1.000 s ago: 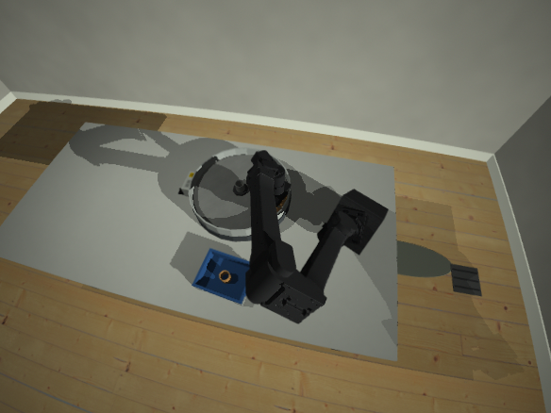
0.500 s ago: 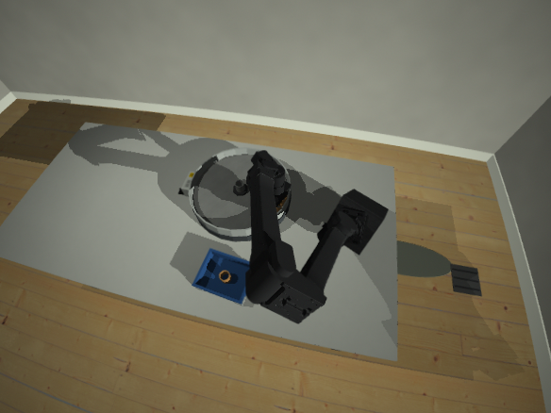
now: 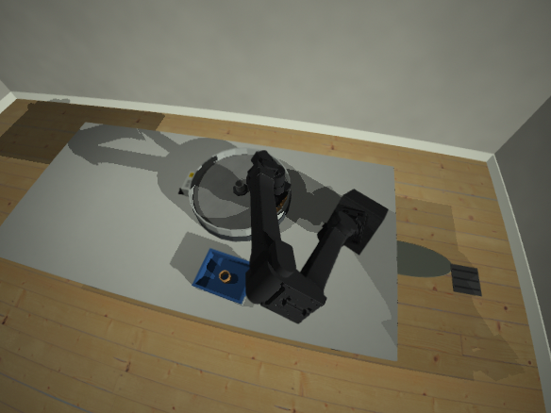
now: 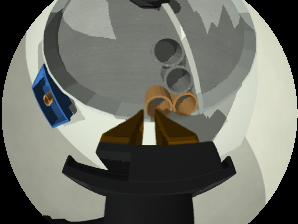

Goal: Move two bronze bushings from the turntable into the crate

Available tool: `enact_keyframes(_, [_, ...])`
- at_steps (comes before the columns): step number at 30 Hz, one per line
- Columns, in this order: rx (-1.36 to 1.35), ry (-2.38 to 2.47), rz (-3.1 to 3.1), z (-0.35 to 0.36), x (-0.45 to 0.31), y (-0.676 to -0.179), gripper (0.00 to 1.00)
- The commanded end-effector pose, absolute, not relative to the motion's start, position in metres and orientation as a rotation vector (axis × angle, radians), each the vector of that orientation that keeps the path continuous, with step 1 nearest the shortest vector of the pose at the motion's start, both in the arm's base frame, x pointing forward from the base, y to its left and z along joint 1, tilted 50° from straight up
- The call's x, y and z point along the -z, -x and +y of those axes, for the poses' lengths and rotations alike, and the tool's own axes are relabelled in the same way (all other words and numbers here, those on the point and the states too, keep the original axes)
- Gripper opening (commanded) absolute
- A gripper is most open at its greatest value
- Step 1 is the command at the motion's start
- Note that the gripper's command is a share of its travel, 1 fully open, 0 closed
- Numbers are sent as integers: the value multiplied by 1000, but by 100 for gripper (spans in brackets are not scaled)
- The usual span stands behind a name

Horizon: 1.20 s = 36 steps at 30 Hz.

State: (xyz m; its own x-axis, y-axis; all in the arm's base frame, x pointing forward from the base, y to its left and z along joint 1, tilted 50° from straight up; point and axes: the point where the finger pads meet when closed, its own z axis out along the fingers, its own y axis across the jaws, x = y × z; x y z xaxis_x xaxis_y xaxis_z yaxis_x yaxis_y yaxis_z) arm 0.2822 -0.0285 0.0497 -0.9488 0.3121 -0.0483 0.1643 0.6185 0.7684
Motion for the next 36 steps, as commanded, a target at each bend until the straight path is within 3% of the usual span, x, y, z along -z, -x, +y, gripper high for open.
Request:
enact_keyframes(1, [-1210, -348, 2653, -30, -58, -297, 14])
enact_keyframes(36, [-1215, -352, 2655, -29, -58, -298, 14])
